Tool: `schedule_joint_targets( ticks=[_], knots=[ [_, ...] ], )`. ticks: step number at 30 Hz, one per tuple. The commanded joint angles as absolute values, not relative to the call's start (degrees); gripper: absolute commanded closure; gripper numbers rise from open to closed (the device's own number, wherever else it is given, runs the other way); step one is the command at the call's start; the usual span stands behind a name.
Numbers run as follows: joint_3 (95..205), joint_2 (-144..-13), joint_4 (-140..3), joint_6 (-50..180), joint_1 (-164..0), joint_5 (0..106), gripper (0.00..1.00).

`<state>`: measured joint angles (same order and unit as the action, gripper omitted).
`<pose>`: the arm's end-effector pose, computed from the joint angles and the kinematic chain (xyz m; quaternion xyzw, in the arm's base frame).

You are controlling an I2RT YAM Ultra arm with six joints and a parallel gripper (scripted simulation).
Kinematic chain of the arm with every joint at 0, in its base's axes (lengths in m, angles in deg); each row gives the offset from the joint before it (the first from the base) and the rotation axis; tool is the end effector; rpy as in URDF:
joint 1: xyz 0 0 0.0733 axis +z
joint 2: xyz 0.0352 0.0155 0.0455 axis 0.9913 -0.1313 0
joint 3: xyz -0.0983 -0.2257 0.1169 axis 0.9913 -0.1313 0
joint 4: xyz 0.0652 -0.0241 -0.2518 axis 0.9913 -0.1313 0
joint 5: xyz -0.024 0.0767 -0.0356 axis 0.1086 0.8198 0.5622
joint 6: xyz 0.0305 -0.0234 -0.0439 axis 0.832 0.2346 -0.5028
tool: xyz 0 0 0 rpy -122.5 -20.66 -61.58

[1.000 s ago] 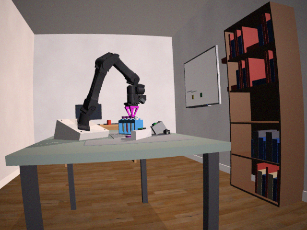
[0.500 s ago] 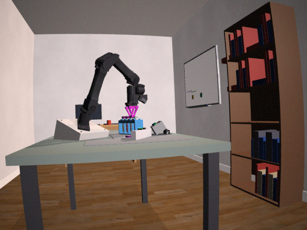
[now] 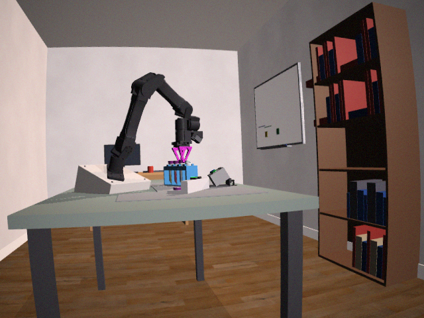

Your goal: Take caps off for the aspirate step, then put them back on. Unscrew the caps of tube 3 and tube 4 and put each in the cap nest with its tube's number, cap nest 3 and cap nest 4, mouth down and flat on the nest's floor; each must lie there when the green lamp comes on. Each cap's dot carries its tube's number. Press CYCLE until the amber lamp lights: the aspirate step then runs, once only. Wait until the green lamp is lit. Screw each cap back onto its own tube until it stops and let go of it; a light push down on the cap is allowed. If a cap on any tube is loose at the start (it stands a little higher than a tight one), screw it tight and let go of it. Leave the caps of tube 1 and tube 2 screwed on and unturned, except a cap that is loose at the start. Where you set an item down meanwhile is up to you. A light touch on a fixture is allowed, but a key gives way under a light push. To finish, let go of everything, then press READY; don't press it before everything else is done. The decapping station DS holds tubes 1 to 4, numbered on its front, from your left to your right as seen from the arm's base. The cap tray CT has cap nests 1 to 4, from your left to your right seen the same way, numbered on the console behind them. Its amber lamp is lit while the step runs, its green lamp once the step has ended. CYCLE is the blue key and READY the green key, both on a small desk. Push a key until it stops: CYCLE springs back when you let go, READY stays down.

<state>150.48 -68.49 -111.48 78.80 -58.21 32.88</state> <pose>0.2770 0.1104 0.2220 -0.0797 0.9812 -0.1479 0.0945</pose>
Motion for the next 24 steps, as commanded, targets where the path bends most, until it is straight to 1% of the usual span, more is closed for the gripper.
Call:
schedule_joint_targets(
  ticks=[1,15,21,22,24],
  knots=[
    [150.8,-68.1,-111.5,68.8,-58.0,32.9,0.51],
    [150.8,-68.0,-111.5,42.1,-58.0,32.9,0.51],
    [150.8,-68.0,-111.5,42.1,-58.0,32.9,0.51],
    [150.8,-68.0,-111.5,42.1,-58.0,32.9,1.00],
    [150.8,-68.0,-111.5,42.1,-58.0,32.9,1.00]
  ],
)
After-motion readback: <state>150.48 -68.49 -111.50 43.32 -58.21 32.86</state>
